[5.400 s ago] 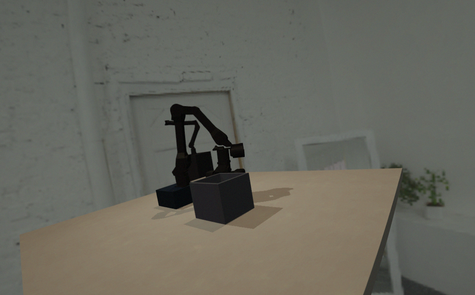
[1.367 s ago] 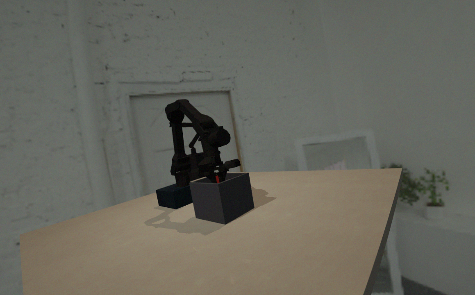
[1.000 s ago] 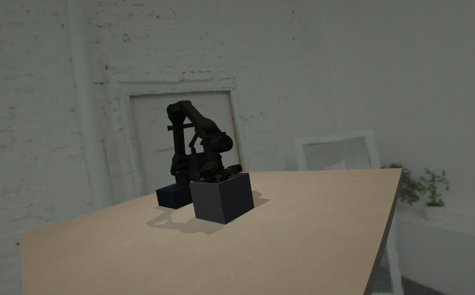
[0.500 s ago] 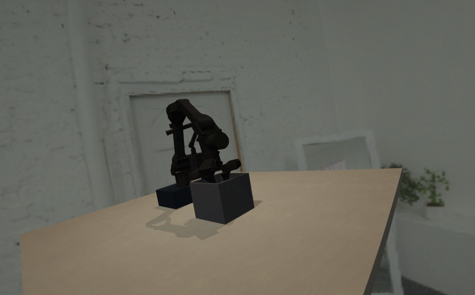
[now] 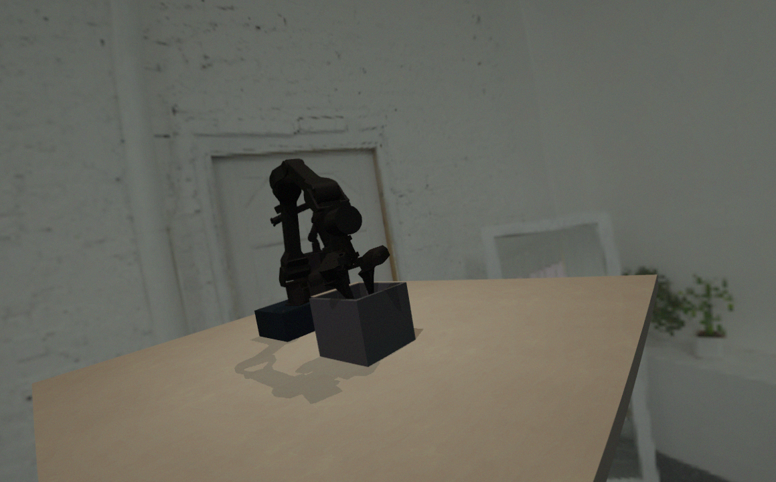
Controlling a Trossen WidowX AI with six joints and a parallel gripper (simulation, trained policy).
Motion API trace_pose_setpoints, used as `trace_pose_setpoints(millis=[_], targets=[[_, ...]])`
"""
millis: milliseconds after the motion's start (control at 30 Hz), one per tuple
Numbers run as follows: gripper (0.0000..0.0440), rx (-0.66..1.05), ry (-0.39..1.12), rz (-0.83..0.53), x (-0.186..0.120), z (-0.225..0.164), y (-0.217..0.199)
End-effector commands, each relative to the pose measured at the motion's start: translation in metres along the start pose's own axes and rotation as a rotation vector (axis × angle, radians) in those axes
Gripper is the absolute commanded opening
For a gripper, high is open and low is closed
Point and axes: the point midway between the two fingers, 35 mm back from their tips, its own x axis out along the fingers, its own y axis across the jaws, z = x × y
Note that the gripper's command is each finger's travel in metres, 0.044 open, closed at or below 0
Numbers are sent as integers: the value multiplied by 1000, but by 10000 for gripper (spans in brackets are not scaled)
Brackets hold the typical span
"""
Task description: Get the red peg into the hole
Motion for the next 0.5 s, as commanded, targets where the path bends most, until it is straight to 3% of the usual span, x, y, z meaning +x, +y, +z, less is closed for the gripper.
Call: trace_pose_setpoints(millis=[0,467], targets=[[243,1,10,35,-11,4,5],[262,-6,-10,162,-50,20,23]])
